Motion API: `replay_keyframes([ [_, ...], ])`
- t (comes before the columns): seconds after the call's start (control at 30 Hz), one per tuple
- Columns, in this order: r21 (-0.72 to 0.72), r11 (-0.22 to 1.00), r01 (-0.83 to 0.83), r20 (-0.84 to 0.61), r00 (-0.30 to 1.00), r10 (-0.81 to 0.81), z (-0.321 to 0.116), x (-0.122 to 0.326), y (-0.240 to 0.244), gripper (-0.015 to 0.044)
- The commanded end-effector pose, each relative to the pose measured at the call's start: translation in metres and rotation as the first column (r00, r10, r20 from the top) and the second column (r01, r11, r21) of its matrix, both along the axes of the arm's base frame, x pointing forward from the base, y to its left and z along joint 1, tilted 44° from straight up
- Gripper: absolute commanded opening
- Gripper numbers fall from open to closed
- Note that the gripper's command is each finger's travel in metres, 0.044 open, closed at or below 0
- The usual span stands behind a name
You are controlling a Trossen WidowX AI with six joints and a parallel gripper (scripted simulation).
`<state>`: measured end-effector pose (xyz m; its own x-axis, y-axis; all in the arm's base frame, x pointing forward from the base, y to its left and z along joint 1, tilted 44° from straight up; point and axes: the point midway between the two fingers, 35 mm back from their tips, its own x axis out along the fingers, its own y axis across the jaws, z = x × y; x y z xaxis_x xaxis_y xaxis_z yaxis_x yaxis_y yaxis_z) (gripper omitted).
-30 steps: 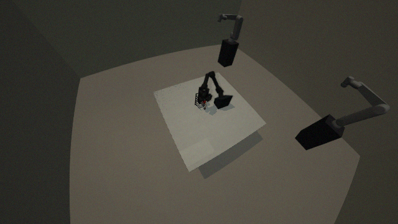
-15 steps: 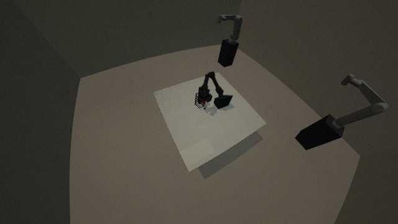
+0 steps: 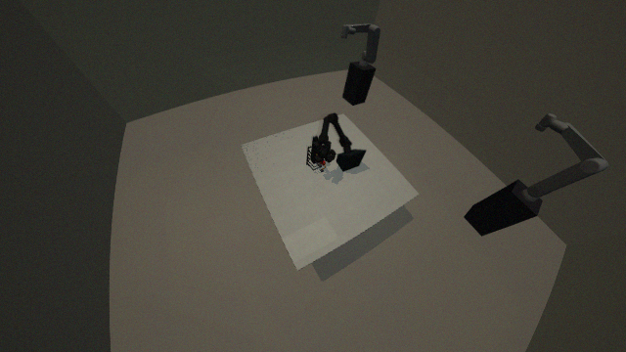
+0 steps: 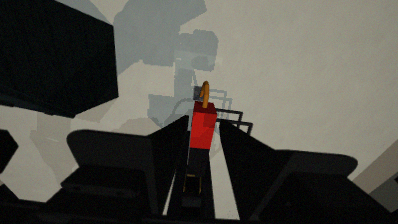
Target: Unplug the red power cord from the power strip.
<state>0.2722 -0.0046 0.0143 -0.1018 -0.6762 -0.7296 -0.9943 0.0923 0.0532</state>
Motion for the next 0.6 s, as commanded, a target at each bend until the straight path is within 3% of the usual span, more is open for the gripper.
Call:
replay_keyframes([
  [0.0, -0.003, 1.000, -0.001, -0.002, 1.000, 0.001, 0.001, 0.000, -0.002, 0.0263],
  [0.23, 0.000, 1.000, -0.002, -0.001, 1.000, 0.002, -0.012, 0.003, 0.019, 0.0440],
  [0.37, 0.000, 1.000, -0.001, -0.001, 1.000, 0.001, -0.031, 0.003, 0.049, 0.0440],
  [0.57, 0.000, 1.000, -0.001, -0.001, 1.000, 0.001, -0.032, 0.003, 0.051, 0.0440],
])
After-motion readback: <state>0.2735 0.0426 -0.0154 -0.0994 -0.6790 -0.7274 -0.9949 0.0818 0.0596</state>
